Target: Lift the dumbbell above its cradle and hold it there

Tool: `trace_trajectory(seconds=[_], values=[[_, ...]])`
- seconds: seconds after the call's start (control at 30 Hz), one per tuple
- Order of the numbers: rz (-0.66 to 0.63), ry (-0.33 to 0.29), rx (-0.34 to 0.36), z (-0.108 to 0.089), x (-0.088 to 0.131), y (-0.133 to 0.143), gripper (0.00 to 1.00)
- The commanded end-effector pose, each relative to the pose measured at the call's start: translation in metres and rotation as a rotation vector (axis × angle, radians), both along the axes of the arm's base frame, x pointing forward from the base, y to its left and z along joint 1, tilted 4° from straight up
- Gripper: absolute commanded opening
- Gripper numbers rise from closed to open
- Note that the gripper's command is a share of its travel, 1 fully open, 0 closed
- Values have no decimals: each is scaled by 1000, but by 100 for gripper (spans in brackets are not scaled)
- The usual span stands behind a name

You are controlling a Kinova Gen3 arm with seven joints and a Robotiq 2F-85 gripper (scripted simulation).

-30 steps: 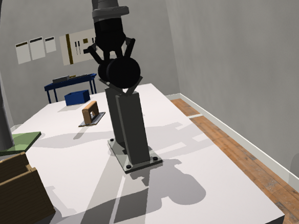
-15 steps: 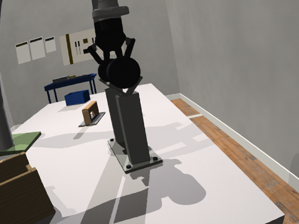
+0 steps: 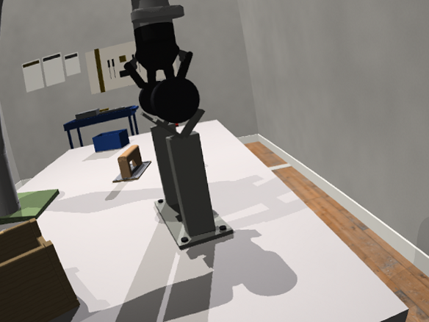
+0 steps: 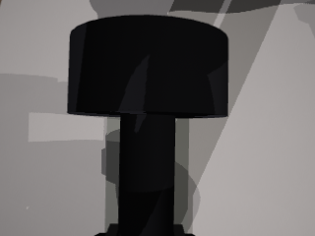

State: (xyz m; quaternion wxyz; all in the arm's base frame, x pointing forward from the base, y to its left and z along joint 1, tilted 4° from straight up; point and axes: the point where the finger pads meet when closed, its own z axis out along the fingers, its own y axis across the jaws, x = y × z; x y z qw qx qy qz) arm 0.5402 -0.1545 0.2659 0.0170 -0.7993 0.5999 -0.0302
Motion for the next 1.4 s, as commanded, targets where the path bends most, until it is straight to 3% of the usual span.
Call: trace_trajectory(seconds=[0.0, 1.37], values=[[-1, -6, -3, 6, 1, 0, 10], [-4, -7, -7, 88, -4, 0, 10]])
